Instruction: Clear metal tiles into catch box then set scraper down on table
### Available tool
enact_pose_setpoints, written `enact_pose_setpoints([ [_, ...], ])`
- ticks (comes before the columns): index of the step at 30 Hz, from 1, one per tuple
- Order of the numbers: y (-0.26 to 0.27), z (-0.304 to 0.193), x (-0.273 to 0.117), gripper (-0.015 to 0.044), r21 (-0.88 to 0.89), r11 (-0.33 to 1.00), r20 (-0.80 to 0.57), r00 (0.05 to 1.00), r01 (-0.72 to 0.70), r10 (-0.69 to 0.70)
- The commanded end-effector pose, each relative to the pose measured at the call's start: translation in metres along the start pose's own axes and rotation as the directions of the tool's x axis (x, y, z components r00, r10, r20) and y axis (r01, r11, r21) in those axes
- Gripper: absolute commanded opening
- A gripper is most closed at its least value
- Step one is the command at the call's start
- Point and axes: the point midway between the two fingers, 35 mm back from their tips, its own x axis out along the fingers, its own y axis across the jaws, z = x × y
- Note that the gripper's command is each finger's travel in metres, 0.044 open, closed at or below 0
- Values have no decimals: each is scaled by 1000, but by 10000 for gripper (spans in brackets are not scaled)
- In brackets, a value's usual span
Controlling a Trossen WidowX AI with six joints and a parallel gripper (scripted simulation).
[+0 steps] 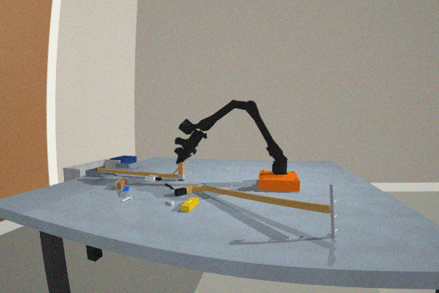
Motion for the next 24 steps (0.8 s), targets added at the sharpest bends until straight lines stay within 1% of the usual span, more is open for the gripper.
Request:
enact_pose_setpoints([
  [1, -1, 10, 3, 0, -5, 1000, 15, 1000, -4, 4],
  [24, -2, 6, 5, 0, -1, 1000, 4, 1000, -1, 1],
])
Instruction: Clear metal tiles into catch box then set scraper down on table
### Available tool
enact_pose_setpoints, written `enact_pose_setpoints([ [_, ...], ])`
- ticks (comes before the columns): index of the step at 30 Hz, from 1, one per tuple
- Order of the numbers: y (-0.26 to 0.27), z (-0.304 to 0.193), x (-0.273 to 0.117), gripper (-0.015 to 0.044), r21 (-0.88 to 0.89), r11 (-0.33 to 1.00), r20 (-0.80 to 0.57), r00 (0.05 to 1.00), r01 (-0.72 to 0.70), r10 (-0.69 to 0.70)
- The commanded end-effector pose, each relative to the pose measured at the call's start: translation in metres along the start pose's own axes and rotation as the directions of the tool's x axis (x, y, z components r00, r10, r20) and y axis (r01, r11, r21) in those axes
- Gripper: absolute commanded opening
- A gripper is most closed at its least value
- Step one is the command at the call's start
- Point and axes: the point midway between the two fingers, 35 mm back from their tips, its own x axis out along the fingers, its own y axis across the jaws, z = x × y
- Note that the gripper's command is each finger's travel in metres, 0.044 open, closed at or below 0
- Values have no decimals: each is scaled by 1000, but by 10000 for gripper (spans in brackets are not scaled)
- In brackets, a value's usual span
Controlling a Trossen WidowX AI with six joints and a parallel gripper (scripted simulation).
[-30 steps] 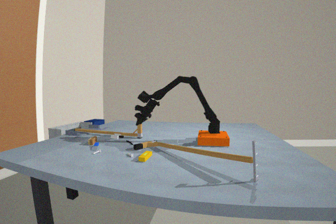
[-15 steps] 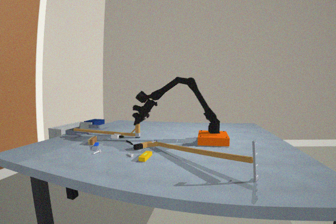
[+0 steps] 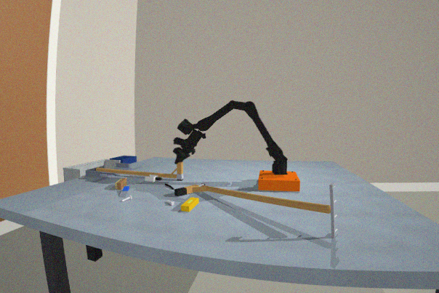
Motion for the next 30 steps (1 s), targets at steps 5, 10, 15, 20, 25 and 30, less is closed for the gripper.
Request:
enact_pose_setpoints([
  [5, 0, 1, 0, 0, -1, 1000, 6, 1000, 0, 0],
  [10, 0, -2, -5, 0, -1, 1000, 6, 1000, 0, 0],
  [15, 1, -6, -12, 0, -1, 1000, 6, 1000, 0, 0],
  [20, 2, -10, -18, 0, -1, 1000, 7, 1000, 0, 1],
  [25, 2, -15, -24, 0, -1, 1000, 7, 1000, -1, 1],
  [30, 3, -20, -30, 0, -1, 1000, 7, 1000, -1, 1],
])
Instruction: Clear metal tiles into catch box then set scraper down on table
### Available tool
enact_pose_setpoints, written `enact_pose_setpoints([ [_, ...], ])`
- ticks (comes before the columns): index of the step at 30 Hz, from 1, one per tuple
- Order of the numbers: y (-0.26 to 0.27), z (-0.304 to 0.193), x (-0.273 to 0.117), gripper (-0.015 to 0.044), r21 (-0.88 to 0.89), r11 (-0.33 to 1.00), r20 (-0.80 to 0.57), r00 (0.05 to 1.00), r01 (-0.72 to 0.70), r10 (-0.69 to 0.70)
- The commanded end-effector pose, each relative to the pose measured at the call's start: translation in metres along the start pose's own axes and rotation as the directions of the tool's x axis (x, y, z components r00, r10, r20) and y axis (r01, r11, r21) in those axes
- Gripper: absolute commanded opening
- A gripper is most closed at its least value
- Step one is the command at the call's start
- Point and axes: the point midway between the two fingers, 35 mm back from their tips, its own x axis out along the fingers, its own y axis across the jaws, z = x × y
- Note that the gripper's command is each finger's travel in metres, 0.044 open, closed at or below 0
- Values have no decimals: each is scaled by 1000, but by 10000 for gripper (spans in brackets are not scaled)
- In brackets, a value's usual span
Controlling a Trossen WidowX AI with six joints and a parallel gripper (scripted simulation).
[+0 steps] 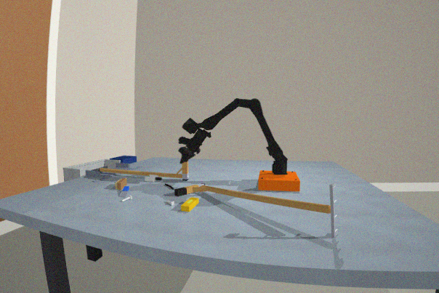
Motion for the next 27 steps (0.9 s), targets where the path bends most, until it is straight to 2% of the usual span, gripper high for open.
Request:
enact_pose_setpoints([
  [1, 1, 1, -10, 0, 1, 1000, 19, 1000, -1, 1],
  [27, 4, -28, -39, 0, 0, 1000, 19, 1000, -1, 1],
])
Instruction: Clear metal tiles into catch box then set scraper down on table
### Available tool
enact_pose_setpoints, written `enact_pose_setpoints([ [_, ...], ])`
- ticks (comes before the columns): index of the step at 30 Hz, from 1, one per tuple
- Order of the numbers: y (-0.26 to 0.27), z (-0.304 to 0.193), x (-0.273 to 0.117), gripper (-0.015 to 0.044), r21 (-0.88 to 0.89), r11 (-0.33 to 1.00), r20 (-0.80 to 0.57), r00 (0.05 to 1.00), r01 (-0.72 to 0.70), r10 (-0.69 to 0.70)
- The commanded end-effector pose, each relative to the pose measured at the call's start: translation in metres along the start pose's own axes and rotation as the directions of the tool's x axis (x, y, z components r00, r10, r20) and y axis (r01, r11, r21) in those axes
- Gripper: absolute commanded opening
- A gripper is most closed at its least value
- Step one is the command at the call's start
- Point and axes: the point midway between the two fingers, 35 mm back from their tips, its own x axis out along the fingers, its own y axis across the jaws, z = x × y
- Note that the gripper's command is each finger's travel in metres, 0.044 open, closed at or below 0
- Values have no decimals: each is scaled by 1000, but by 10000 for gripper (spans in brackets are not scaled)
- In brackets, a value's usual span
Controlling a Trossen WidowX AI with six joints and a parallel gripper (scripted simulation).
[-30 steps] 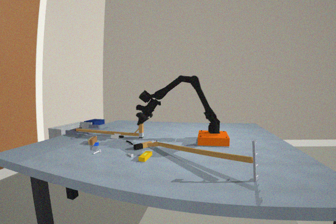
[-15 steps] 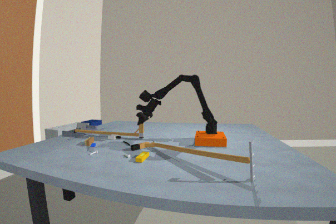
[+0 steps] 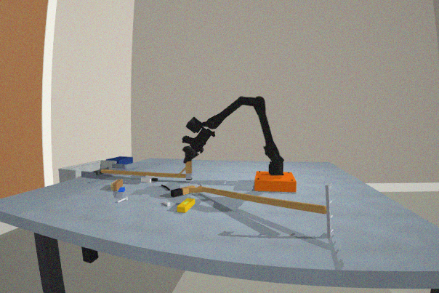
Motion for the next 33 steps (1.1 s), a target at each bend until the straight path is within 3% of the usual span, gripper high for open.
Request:
enact_pose_setpoints([
  [1, 1, 0, -9, 0, 1, 1000, 20, 1000, -1, 0],
  [33, 3, -41, -39, 0, 0, 1000, 21, 1000, -1, 1],
])
